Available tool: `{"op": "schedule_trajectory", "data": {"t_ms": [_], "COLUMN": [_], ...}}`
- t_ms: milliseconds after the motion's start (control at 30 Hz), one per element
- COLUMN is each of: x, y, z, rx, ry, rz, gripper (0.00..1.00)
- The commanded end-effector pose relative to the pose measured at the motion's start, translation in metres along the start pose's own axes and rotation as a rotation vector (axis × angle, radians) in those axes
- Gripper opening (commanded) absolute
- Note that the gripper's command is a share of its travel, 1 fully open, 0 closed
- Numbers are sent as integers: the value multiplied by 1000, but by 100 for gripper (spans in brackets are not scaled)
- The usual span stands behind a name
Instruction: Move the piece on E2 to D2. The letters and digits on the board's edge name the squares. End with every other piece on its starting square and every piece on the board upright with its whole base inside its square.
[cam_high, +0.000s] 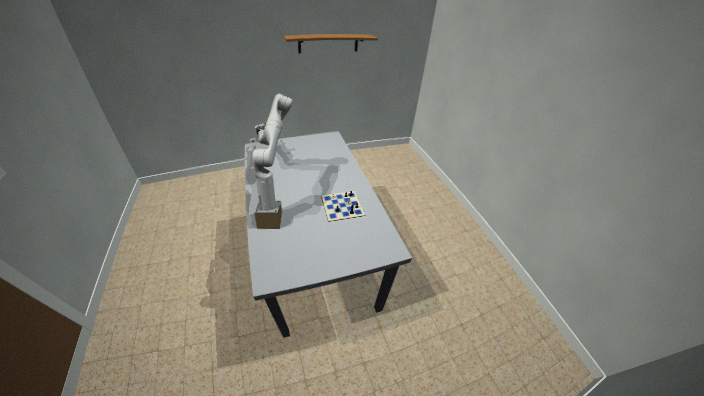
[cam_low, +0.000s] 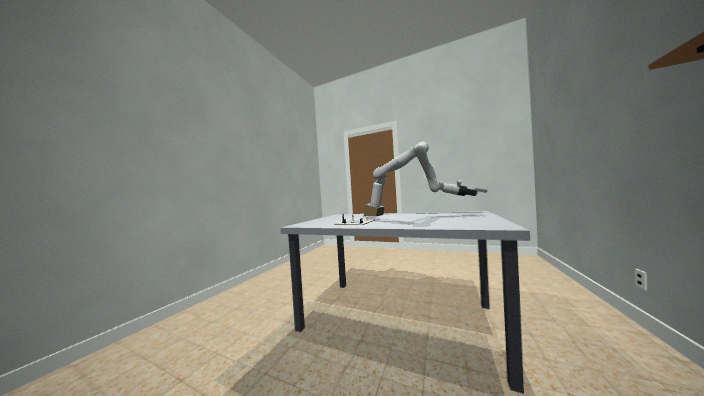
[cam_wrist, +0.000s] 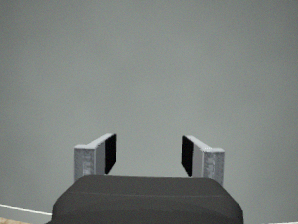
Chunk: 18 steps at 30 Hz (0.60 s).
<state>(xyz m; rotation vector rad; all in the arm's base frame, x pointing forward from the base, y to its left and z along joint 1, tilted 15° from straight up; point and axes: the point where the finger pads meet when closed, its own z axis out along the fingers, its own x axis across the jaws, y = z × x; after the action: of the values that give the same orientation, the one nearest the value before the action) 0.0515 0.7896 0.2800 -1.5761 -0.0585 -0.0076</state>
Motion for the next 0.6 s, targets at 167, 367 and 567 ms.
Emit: {"op": "schedule_trajectory", "data": {"t_ms": [167,367,567], "x": [8,46,96], "y": [-3,-6,-10], "z": [1,2,1], "rx": [9,40,79], "ry": [9,49,99], "rz": [-2,-8,-18], "gripper": [100,100,100]}}
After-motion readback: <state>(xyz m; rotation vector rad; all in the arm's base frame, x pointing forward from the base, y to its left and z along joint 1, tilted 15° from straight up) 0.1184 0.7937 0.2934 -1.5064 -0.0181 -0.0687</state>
